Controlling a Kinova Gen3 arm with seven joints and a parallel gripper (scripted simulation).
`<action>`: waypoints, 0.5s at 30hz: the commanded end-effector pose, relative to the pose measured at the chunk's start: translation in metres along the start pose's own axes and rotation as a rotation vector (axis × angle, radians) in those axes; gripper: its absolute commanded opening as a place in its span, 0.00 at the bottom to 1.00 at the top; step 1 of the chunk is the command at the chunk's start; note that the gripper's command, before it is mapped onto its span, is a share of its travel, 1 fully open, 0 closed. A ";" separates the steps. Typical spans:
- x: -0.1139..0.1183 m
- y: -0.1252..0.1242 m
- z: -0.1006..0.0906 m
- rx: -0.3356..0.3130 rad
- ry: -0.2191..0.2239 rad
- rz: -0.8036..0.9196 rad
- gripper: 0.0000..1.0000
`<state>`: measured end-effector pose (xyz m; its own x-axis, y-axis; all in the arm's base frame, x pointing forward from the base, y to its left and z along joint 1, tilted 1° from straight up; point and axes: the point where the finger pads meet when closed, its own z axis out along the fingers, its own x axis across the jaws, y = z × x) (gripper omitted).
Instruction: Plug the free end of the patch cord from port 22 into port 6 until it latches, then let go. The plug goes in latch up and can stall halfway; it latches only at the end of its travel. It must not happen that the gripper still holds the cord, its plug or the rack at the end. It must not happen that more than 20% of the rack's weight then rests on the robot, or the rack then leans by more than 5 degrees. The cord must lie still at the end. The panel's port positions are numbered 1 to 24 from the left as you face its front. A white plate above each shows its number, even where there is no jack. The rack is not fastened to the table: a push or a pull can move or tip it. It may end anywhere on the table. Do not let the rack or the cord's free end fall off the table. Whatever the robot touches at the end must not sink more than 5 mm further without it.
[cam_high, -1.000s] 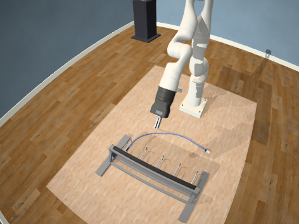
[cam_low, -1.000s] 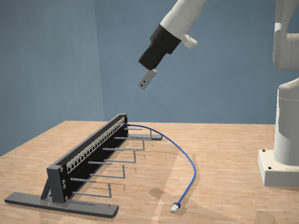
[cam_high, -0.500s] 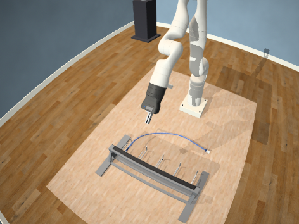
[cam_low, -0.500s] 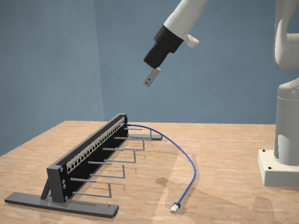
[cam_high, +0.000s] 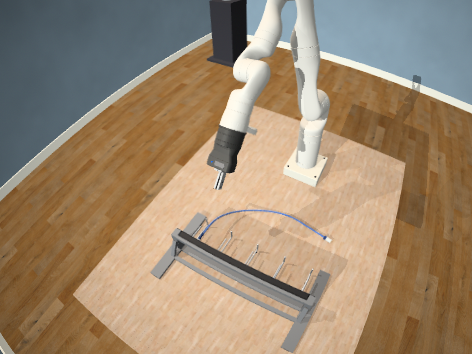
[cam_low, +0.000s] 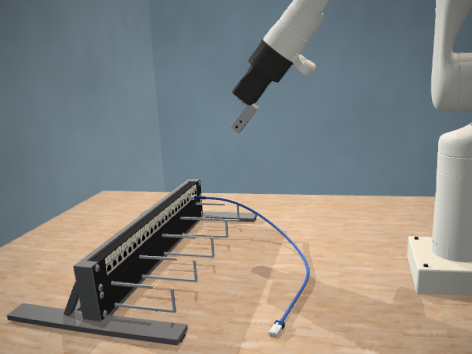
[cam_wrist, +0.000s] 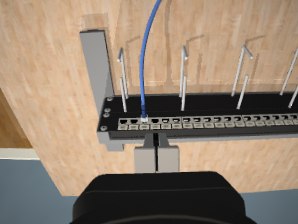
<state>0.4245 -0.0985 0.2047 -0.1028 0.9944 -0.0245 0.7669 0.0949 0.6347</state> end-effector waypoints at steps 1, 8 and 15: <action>-0.002 0.001 0.000 -0.003 0.003 0.006 0.00; -0.002 0.001 0.001 -0.003 0.003 0.006 0.00; -0.002 0.001 0.003 -0.003 0.003 0.006 0.00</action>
<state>0.4258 -0.1023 0.2031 -0.0944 0.9954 -0.0179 0.7664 0.0841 0.6368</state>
